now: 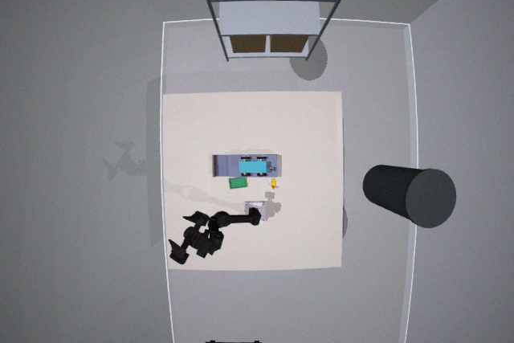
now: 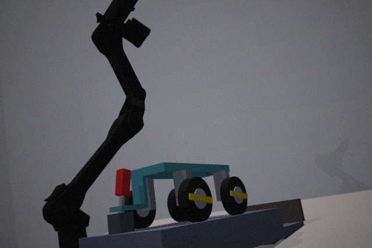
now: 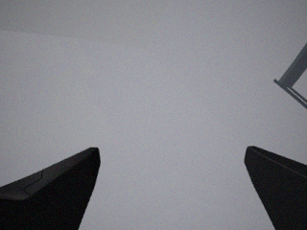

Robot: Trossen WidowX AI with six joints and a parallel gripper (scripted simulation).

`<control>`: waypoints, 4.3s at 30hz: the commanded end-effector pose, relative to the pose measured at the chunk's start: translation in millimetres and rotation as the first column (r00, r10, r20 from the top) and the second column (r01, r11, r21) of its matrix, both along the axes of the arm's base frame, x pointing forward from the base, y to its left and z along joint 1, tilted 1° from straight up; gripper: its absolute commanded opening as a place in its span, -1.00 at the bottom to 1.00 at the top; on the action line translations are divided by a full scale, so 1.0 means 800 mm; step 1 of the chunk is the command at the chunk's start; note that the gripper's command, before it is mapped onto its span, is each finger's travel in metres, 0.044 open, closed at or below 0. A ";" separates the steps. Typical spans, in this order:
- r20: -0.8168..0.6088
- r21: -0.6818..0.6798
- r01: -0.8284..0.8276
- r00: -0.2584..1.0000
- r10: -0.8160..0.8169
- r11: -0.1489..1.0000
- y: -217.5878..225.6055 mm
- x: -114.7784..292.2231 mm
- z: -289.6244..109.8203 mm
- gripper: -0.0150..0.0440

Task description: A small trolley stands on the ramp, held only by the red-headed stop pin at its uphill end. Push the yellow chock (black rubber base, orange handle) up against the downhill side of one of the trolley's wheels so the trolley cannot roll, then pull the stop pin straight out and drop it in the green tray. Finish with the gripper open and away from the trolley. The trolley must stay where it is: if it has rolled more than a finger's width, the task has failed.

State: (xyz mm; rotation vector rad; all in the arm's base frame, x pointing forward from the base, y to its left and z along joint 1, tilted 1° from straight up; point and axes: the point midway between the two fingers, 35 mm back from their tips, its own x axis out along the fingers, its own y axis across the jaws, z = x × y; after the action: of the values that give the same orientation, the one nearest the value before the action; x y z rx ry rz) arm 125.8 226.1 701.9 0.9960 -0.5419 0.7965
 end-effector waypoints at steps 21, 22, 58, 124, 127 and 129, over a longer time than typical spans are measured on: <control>0.649 0.681 -0.715 0.487 0.585 -0.160 -0.322 -0.080 0.033 0.15; 0.695 0.655 -0.715 0.443 0.566 -0.244 -0.338 -0.079 0.028 0.15; -0.208 -0.978 0.048 -0.125 -0.970 0.204 -0.610 0.127 -0.436 0.15; -0.620 -0.327 0.278 -0.785 0.018 0.903 -0.436 0.086 -0.791 0.15; -0.620 -0.327 0.278 -0.785 0.018 0.903 -0.436 0.086 -0.797 0.15; -0.620 -0.327 0.278 -0.785 0.018 0.903 -0.436 0.086 -0.800 0.15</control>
State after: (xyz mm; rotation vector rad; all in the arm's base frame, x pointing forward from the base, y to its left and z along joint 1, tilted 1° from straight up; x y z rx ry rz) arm 194.5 -122.5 66.8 1.1884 1.2241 -1.1575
